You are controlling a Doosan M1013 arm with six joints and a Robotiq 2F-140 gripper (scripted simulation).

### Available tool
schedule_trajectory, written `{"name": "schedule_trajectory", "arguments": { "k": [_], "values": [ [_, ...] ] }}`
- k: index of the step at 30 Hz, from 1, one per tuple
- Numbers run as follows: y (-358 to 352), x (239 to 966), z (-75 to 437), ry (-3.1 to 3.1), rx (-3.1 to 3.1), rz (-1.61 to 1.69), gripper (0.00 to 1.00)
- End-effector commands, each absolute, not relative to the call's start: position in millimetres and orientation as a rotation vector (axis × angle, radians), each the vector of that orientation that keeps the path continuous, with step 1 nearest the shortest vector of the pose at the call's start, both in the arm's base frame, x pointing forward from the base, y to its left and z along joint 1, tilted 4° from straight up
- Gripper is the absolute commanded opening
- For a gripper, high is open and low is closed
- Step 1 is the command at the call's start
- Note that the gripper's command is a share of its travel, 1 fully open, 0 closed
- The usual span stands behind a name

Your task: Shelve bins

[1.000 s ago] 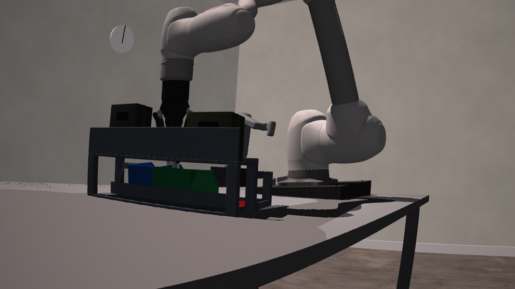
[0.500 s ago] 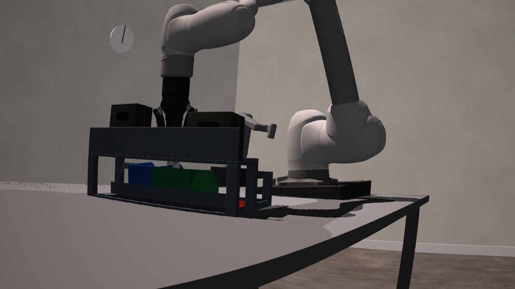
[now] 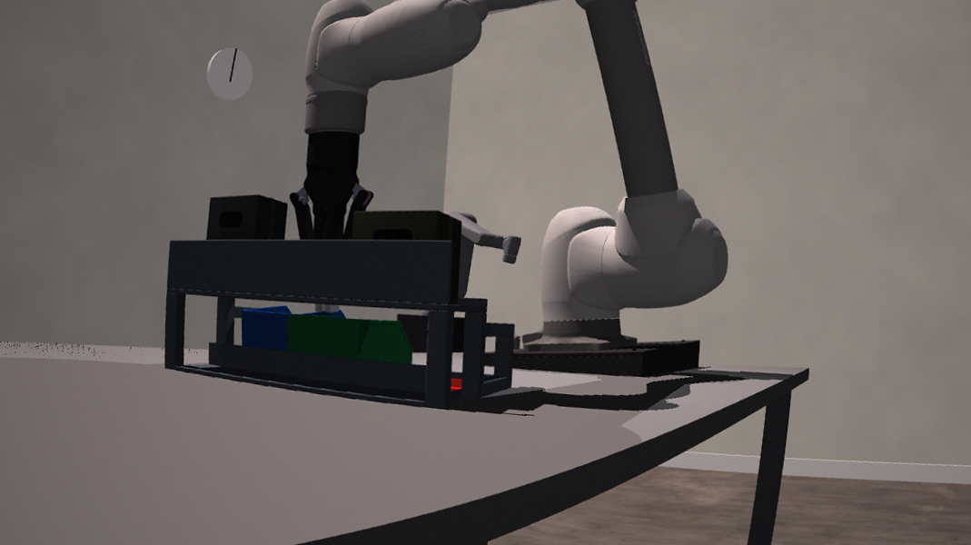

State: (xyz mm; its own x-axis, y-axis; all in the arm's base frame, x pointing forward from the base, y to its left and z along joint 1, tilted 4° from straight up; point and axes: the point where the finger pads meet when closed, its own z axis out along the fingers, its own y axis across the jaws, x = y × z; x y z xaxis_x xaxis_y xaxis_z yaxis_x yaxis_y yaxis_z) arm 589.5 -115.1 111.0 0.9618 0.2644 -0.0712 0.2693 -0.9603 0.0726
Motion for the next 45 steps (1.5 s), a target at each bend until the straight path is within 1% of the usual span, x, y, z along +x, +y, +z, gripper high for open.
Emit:
{"name": "schedule_trajectory", "arguments": {
  "k": [1, 27, 45],
  "values": [
    [-114.8, 589.4, 114.7, 0.413, 3.031, -0.093, 0.15],
    [-112.1, 587.7, 158.4, 0.413, 3.031, -0.093, 0.15],
    [-111.0, 587.0, 175.9, 0.413, 3.031, -0.093, 0.15]
  ]
}}
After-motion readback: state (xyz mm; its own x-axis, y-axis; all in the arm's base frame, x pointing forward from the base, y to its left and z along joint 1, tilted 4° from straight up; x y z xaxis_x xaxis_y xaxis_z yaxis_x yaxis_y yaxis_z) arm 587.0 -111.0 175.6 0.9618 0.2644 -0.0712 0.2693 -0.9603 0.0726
